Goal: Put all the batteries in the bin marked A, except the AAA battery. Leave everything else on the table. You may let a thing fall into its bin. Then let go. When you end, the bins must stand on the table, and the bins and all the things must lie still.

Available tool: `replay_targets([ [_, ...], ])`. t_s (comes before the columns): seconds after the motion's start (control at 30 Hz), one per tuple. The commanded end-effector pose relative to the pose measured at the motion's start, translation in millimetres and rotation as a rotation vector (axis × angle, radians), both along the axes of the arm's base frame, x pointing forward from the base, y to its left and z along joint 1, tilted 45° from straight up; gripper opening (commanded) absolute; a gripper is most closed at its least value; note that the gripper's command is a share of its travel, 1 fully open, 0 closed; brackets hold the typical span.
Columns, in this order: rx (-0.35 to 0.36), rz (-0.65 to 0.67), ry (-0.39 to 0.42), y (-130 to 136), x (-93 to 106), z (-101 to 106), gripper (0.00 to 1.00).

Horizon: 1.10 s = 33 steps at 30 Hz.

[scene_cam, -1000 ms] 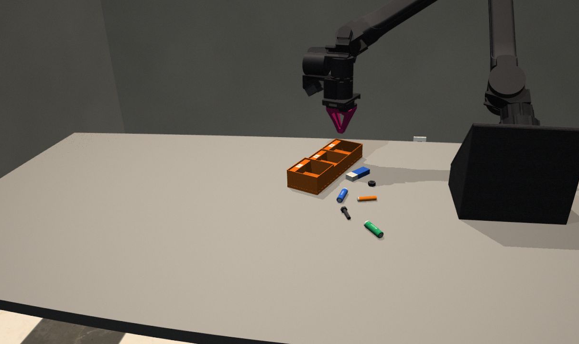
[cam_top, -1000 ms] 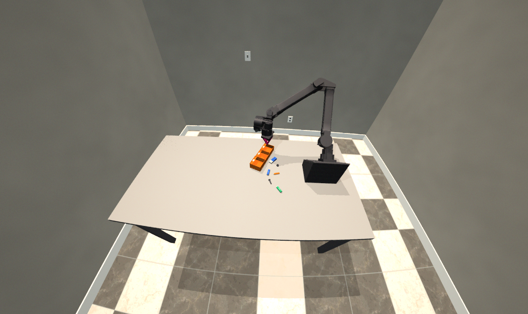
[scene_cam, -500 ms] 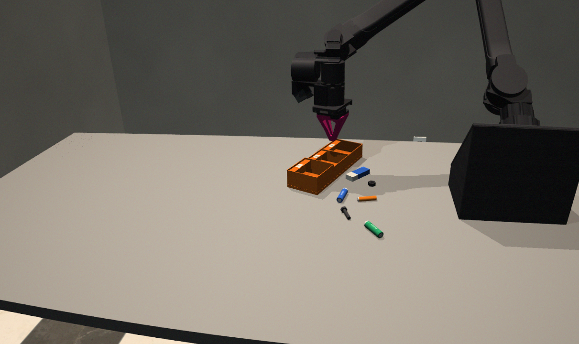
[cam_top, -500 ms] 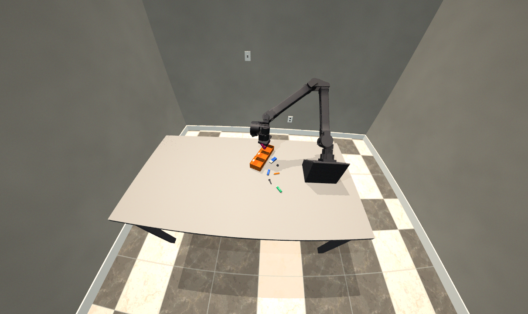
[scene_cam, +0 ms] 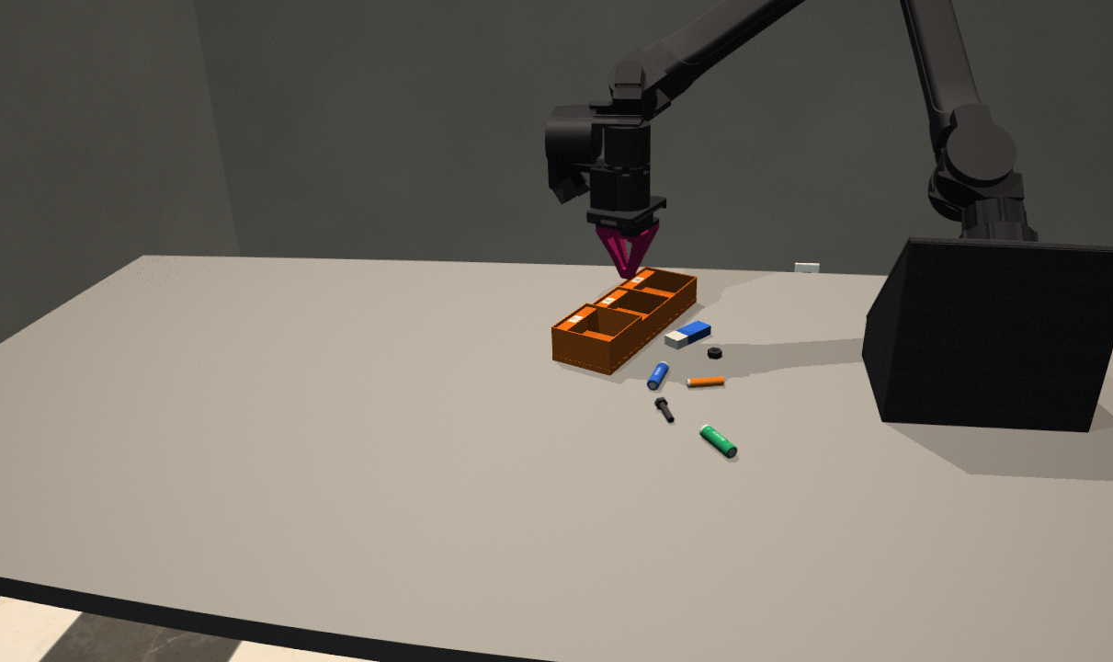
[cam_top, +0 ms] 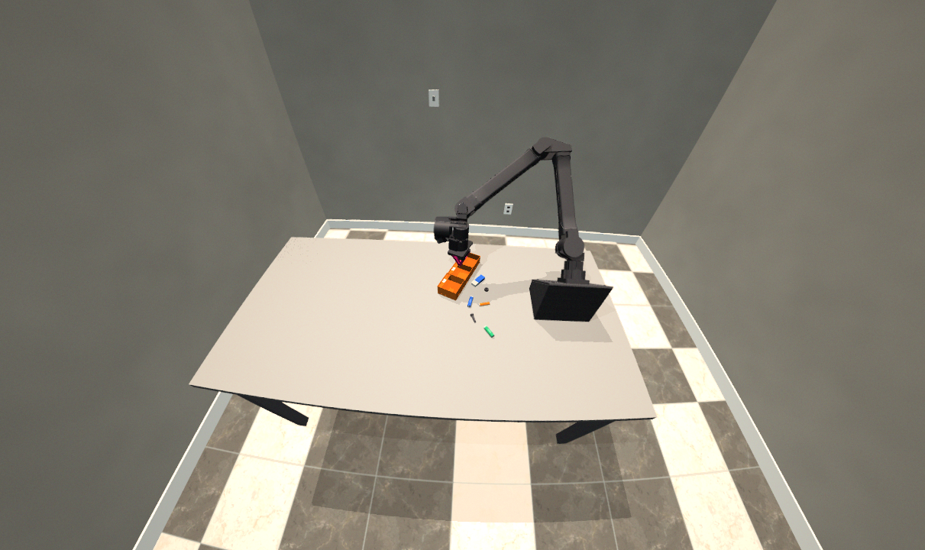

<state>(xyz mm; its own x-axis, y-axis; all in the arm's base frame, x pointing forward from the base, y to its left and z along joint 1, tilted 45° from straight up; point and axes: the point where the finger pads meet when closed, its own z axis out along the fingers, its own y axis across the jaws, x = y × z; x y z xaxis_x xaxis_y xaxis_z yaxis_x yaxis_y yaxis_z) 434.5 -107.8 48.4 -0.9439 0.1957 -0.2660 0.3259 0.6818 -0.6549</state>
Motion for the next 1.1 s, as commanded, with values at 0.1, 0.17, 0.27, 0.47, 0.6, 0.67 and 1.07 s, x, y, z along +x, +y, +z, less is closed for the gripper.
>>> replay_targets([
  [0.1,-0.001,-0.009,-0.005,-15,2.6,-12,0.08],
  [0.17,-0.001,-0.009,-0.005,-15,2.6,-12,0.08],
  [0.27,0.0,-0.009,-0.004,-21,2.9,-18,0.08],
  [0.47,0.0,-0.009,-0.004,-32,3.3,-30,0.08],
  [0.6,0.0,-0.009,-0.004,-40,3.7,-37,0.08],
  [0.67,0.0,-0.009,-0.004,-44,3.8,-41,0.08],
  [1.07,-0.001,0.01,-0.014,-38,7.5,-40,0.08],
])
